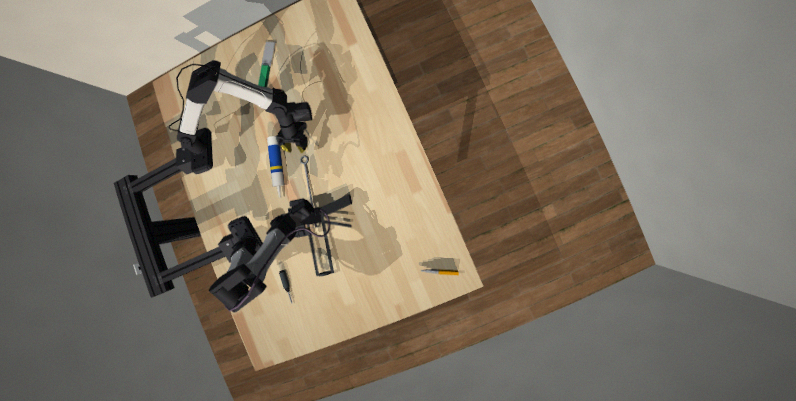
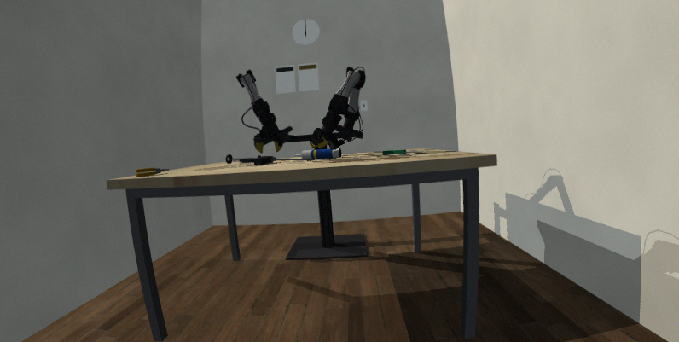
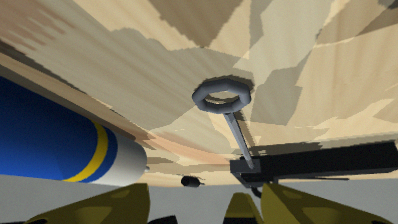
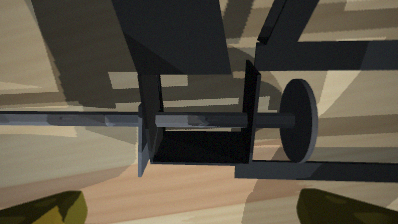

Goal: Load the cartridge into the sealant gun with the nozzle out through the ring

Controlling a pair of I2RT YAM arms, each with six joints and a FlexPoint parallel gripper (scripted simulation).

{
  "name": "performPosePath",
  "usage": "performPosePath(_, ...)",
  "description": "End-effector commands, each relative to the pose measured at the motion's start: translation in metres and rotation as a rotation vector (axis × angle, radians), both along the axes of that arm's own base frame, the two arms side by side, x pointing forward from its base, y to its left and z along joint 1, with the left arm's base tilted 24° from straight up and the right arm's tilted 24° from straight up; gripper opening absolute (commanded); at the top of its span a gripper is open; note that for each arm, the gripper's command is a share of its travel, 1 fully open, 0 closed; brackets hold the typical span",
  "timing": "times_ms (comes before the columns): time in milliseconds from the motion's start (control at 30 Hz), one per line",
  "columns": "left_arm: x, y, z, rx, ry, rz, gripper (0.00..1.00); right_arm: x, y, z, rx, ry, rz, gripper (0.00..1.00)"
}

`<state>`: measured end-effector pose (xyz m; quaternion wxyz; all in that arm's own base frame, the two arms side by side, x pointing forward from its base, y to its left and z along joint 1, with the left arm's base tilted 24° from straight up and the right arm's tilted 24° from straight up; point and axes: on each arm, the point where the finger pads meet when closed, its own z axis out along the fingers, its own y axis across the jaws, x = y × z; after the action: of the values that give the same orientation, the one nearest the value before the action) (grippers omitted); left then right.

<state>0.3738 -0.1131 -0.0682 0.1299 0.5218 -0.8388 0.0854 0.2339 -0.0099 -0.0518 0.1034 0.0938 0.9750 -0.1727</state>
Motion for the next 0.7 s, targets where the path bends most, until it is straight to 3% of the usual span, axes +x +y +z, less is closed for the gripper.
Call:
performPosePath(0,0.007,-0.004,0.009,-0.019,-0.02,-0.007,0.53,-0.003,-0.014,0.01,-0.044,0.001,0.047,0.99)
performPosePath(667,0.007,-0.004,0.009,-0.019,-0.02,-0.007,0.53,0.0,-0.014,-0.008,-0.015,-0.002,0.032,0.99)
